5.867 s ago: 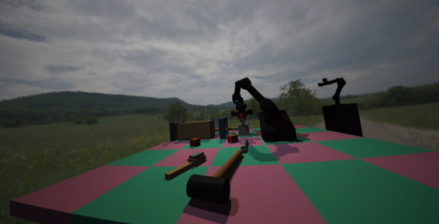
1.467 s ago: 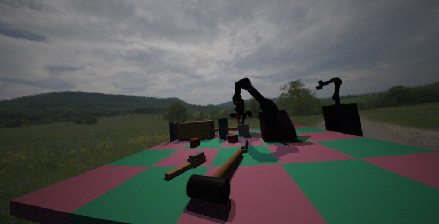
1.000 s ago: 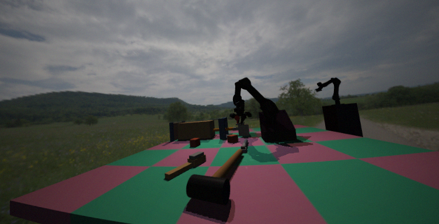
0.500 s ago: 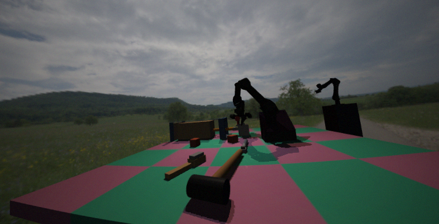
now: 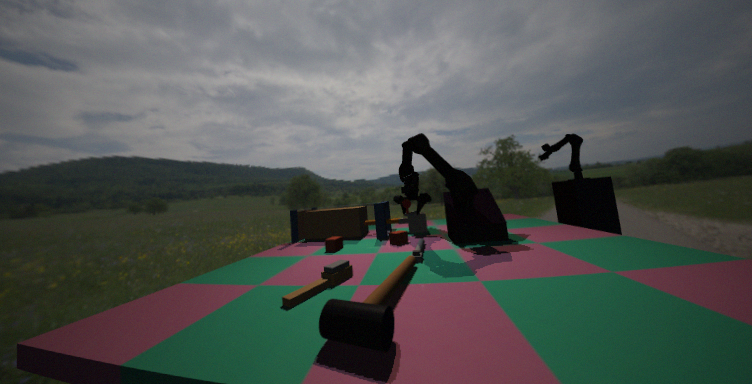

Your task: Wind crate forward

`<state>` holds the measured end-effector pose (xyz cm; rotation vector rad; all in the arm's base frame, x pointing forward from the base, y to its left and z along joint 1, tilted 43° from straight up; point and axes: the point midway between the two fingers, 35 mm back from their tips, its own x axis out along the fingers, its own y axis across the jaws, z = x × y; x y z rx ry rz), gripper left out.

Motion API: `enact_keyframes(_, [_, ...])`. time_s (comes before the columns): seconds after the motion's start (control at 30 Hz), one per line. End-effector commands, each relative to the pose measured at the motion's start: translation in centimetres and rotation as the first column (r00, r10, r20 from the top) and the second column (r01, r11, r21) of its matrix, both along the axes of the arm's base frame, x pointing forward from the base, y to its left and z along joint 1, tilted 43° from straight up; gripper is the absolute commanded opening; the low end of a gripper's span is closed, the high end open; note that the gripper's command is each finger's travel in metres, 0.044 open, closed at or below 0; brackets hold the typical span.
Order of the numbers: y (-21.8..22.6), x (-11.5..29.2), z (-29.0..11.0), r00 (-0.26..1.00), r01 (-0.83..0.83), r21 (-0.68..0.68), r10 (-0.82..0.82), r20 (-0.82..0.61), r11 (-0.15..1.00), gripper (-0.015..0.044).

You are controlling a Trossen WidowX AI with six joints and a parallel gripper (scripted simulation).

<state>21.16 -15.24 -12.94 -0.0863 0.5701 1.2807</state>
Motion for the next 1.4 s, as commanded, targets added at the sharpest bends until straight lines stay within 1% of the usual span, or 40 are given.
enact_keyframes(0.0, [0.0,0.0,0.0,1.0,0.001,0.0,-0.001,0.0,1.0,0.044])
enact_keyframes(0.1, [0.0,0.0,0.0,1.0,0.001,0.0,-0.001,0.0,1.0,0.044])
enact_keyframes(0.2, [-1.2,0.1,1.1,1.0,-0.02,-0.046,0.019,-0.014,0.999,0.044])
enact_keyframes(0.3, [-3.9,0.3,3.7,0.997,-0.061,-0.153,0.054,-0.052,0.986,0.044])
enact_keyframes(0.4, [-7.1,0.1,7.6,0.991,-0.106,-0.294,0.076,-0.111,0.95,0.044])
enact_keyframes(0.47, [-8.4,-0.1,9.5,0.987,-0.122,-0.356,0.076,-0.14,0.927,0.044])
enact_keyframes(0.7, [-8.5,-0.1,9.7,0.987,-0.124,-0.364,0.076,-0.144,0.923,0.044])
enact_keyframes(0.73, [-8.6,0.2,9.8,0.99,-0.112,-0.369,0.073,-0.119,0.923,0.044])
enact_keyframes(1.27, [-8.6,0.2,9.8,0.99,-0.112,-0.369,0.073,-0.119,0.923,0.002])
enact_keyframes(1.3, [-8.6,0.2,9.8,0.99,-0.112,-0.369,0.073,-0.119,0.923,0.0])
enact_keyframes(1.37, [-8.6,0.2,9.8,0.99,-0.112,-0.369,0.073,-0.119,0.923,0.0])
